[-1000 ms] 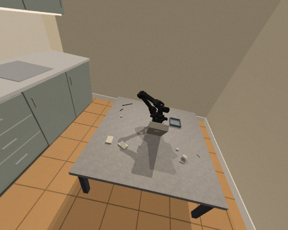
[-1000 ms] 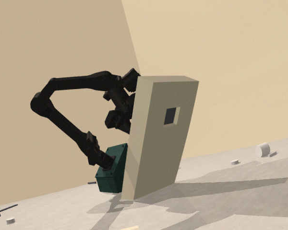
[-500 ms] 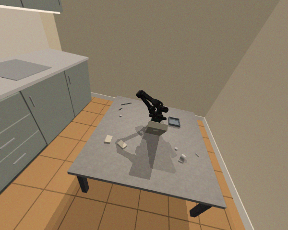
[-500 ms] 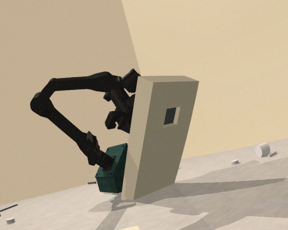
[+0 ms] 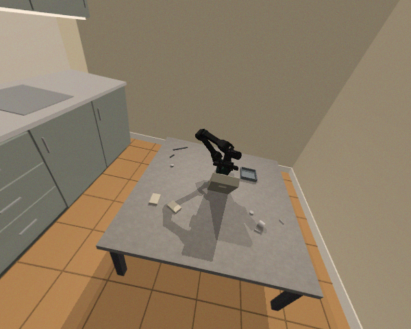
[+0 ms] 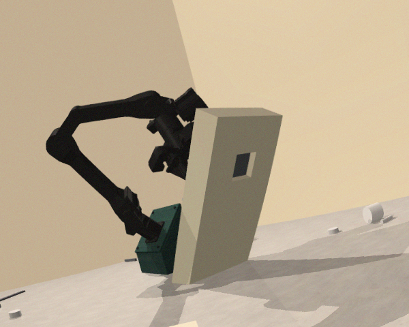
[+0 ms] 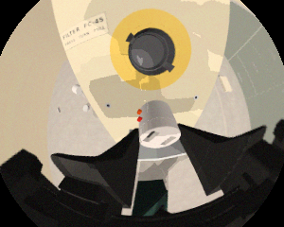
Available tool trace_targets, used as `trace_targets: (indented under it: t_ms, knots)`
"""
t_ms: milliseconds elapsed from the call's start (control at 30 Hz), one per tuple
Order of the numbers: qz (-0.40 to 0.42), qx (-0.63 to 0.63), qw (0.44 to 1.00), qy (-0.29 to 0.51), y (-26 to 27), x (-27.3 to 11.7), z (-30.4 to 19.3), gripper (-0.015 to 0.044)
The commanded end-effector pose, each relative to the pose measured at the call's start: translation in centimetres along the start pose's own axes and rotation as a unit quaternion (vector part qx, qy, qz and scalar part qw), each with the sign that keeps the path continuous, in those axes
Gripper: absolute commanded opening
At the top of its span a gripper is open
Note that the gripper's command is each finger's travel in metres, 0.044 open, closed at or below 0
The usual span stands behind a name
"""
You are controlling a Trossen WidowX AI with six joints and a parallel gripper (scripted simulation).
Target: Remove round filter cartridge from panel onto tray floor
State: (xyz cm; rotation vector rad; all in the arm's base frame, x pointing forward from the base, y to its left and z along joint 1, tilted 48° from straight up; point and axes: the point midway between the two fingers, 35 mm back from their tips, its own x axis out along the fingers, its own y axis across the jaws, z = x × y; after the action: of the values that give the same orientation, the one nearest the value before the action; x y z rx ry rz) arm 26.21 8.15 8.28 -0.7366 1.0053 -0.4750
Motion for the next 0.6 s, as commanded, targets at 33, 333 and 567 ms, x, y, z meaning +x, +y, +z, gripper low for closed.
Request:
trace_targets:
  t_ms: [33,333,567]
  knots:
    - [0.007,0.001,1.0,-0.005,0.5,-2.2,0.6,0.0]
    - [0.006,0.001,1.0,-0.005,0.4,-6.9,0.7,0.0]
    - [0.003,0.001,1.0,-0.005,0.9,-8.6,0.7,0.0]
